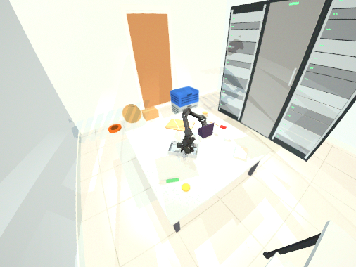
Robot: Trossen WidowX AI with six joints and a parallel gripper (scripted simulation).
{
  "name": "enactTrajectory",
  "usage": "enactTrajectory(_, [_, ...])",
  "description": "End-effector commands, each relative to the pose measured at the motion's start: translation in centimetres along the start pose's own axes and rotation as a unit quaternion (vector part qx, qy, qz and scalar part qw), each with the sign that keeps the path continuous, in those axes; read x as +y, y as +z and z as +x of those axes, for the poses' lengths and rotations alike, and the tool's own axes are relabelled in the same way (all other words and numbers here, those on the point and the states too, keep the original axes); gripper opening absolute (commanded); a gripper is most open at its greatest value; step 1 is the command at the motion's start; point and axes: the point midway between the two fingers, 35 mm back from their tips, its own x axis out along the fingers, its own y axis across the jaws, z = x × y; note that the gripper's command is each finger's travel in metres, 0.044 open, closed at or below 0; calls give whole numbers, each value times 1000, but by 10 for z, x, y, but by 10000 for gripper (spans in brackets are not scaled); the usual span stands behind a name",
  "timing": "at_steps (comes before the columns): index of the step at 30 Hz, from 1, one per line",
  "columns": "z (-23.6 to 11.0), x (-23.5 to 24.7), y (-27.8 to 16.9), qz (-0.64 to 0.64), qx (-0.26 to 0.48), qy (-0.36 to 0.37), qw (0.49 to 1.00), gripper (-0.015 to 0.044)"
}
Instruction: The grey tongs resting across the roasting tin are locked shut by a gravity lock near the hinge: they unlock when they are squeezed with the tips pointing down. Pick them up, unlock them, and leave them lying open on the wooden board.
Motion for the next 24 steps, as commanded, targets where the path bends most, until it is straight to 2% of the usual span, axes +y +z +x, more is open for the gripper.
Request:
enactTrajectory(1, [-1,-1,0,1,-1,0,1000,-65])
enactTrajectory(4, [-7,-4,1,1,-1,0,1000,-144])
enactTrajectory(5, [-12,-8,2,1,-1,1,1000,-150])
enactTrajectory(11, [-65,-37,1,-3,0,0,1000,-150])
enactTrajectory(24, [-67,-38,1,-2,-1,1,1000,-150])
